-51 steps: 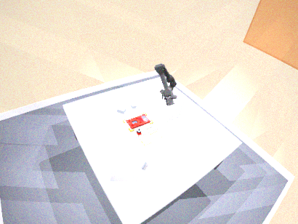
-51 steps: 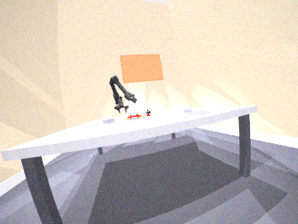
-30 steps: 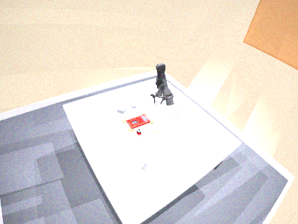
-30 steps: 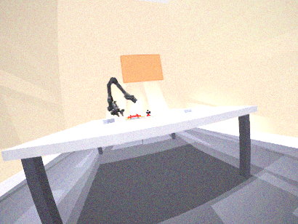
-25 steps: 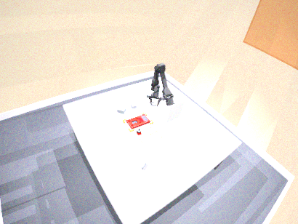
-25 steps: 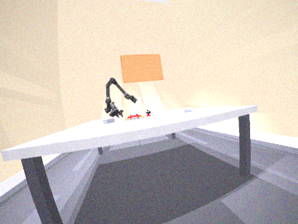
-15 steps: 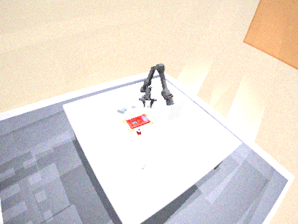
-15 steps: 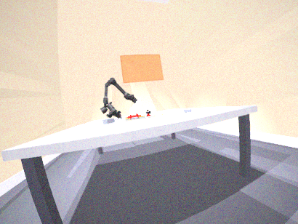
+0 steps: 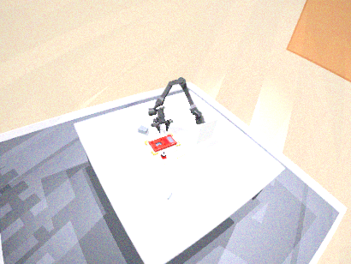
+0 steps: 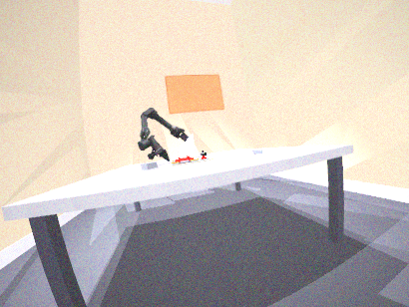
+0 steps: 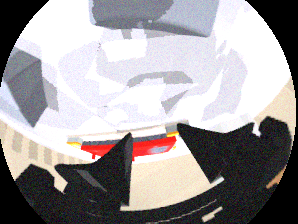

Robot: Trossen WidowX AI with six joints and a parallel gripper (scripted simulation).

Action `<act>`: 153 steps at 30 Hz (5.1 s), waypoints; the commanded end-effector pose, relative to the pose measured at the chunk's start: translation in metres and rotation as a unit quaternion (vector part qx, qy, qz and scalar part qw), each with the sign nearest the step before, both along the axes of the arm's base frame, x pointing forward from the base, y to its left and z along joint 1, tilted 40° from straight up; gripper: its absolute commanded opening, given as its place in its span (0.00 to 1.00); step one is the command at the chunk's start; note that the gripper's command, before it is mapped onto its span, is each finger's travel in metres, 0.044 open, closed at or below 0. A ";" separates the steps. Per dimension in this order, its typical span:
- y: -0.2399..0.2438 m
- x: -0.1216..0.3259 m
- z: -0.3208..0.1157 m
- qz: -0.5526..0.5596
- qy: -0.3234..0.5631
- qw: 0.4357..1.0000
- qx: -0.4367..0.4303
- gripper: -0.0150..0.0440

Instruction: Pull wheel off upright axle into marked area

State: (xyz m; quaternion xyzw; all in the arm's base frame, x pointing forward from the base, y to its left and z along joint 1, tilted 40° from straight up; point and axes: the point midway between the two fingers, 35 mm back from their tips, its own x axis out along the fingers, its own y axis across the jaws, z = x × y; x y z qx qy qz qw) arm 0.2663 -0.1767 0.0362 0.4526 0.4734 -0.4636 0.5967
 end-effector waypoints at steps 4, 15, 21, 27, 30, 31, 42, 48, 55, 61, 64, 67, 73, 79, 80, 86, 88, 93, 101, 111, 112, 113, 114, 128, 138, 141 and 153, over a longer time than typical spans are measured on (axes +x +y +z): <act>0.063 0.047 -0.022 0.030 0.054 0.997 -0.038 0.76; 0.175 0.090 -0.052 0.005 0.067 0.982 -0.179 0.76; 0.248 0.096 -0.067 0.002 0.009 0.964 -0.264 0.76; 0.261 0.096 -0.070 0.001 -0.007 0.961 -0.277 0.76; 0.263 0.095 -0.072 0.001 -0.007 0.961 -0.277 0.76; 0.264 0.094 -0.073 0.001 -0.007 0.961 -0.277 0.76; 0.238 0.103 -0.108 0.001 -0.007 0.961 -0.277 0.76; 0.216 0.105 -0.130 0.000 -0.007 0.960 -0.278 0.76; 0.218 0.103 -0.127 -0.003 -0.002 0.961 -0.278 0.67; 0.218 0.103 -0.127 -0.003 -0.002 0.961 -0.278 0.61; 0.218 0.103 -0.127 -0.003 -0.002 0.961 -0.278 0.57; 0.218 0.103 -0.127 -0.003 -0.002 0.961 -0.278 0.54; 0.219 0.103 -0.126 -0.003 -0.002 0.961 -0.278 0.30; 0.220 0.103 -0.125 -0.003 -0.002 0.961 -0.278 0.25; 0.220 0.103 -0.124 -0.003 -0.002 0.961 -0.278 0.25; 0.222 0.103 -0.123 -0.003 -0.002 0.961 -0.278 0.25; 0.222 0.103 -0.122 -0.003 -0.003 0.961 -0.278 0.25; 0.223 0.102 -0.121 -0.003 -0.003 0.961 -0.278 0.25; 0.225 0.102 -0.119 -0.002 -0.003 0.961 -0.278 0.25; 0.227 0.102 -0.117 -0.002 -0.004 0.961 -0.277 0.25; 0.227 0.102 -0.116 -0.002 -0.004 0.961 -0.277 0.25; 0.228 0.102 -0.116 -0.002 -0.004 0.961 -0.277 0.25; 0.228 0.102 -0.116 -0.002 -0.004 0.961 -0.277 0.25; 0.231 0.101 -0.112 -0.001 -0.004 0.961 -0.277 0.25; 0.233 0.101 -0.110 -0.001 -0.005 0.961 -0.277 0.25; 0.234 0.101 -0.109 -0.001 -0.005 0.961 -0.277 0.25; 0.236 0.100 -0.106 -0.001 -0.005 0.961 -0.277 0.25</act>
